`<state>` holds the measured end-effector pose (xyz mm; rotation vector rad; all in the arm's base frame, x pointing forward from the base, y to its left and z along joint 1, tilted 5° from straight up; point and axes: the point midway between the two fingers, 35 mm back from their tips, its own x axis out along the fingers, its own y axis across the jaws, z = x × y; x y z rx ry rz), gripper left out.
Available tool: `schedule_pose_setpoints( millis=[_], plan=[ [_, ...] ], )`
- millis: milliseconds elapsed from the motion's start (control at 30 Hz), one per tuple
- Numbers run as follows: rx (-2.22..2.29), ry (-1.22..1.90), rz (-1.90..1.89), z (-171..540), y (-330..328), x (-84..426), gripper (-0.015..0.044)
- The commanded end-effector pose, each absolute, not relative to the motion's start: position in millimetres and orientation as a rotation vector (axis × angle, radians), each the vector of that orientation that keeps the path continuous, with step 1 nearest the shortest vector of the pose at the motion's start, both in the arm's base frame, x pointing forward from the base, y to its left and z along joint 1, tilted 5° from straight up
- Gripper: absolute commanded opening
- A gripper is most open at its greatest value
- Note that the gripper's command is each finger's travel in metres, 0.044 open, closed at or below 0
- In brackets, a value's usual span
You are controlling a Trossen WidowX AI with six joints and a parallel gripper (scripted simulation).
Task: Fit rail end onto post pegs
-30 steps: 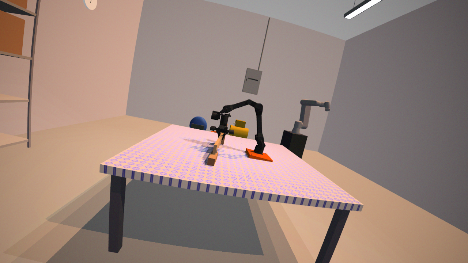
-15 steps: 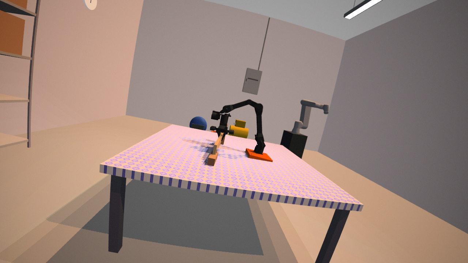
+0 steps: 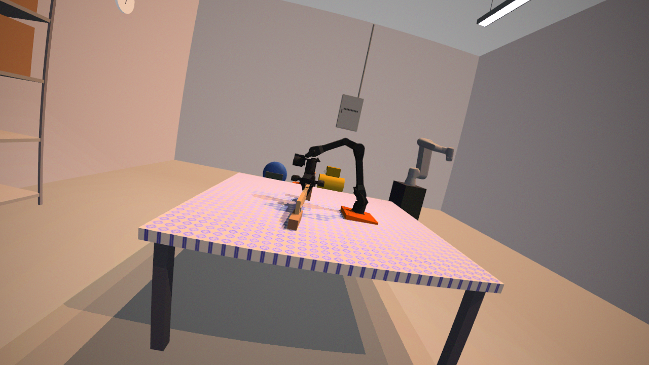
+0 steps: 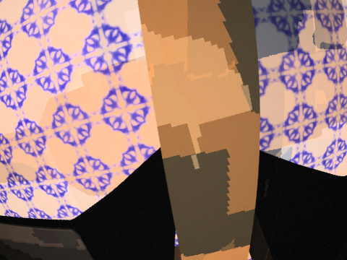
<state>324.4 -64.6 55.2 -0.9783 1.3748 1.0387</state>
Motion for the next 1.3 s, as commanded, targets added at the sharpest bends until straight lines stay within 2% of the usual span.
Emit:
schedule_pose_setpoints(
  millis=[0,1267],
  plan=[
    [-0.979,1.372,1.036,55.8,-64.5,324.7,0.0],
    [-0.979,1.372,1.036,58.0,-64.6,325.2,0.0]
  ],
)
